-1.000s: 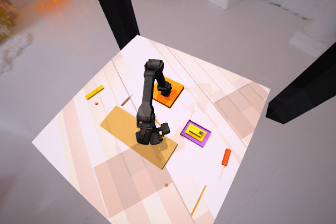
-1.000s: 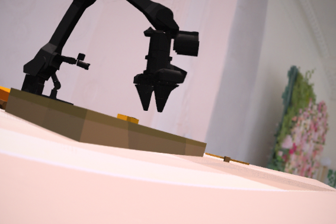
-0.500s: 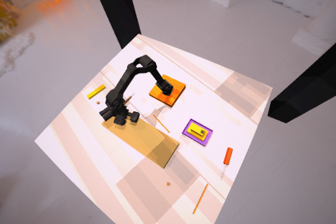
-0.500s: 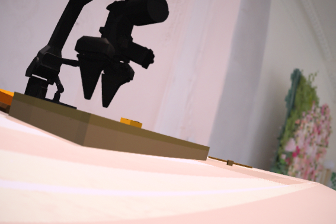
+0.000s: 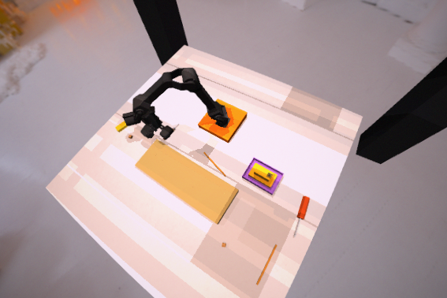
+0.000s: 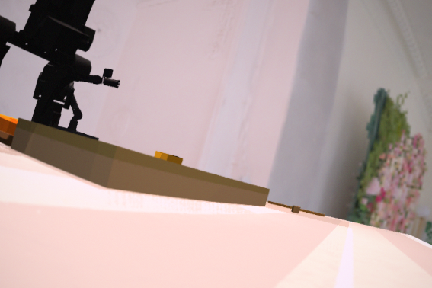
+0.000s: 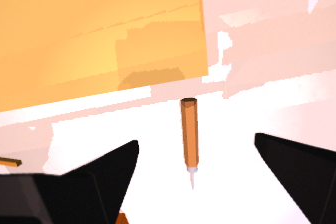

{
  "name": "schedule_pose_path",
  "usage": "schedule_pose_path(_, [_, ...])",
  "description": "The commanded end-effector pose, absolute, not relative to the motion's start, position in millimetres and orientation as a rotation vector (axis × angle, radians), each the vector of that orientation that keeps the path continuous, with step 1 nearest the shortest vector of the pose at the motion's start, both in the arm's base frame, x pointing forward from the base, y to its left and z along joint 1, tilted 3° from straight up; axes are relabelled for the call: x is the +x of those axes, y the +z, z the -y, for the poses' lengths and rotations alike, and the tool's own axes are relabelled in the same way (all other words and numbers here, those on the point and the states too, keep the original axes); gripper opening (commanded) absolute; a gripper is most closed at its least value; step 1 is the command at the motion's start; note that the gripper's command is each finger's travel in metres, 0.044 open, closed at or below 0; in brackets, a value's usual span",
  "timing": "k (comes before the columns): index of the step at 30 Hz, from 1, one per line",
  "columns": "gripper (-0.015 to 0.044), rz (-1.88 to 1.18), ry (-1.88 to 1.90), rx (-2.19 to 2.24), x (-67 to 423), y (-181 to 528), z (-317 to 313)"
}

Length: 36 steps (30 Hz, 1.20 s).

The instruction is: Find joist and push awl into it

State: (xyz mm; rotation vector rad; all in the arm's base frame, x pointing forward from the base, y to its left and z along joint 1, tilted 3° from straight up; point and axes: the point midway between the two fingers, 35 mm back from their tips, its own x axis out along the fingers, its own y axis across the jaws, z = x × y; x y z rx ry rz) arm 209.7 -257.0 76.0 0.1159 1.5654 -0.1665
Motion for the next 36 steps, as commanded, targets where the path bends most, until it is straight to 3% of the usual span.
schedule_pose_path(1, [0.0440, -1.571, -0.161, 0.117, 209.4, 75.3, 257.9])
schedule_pose_path(36, [0.0440, -1.570, -0.160, 0.117, 217.7, 31.2, 260.6])
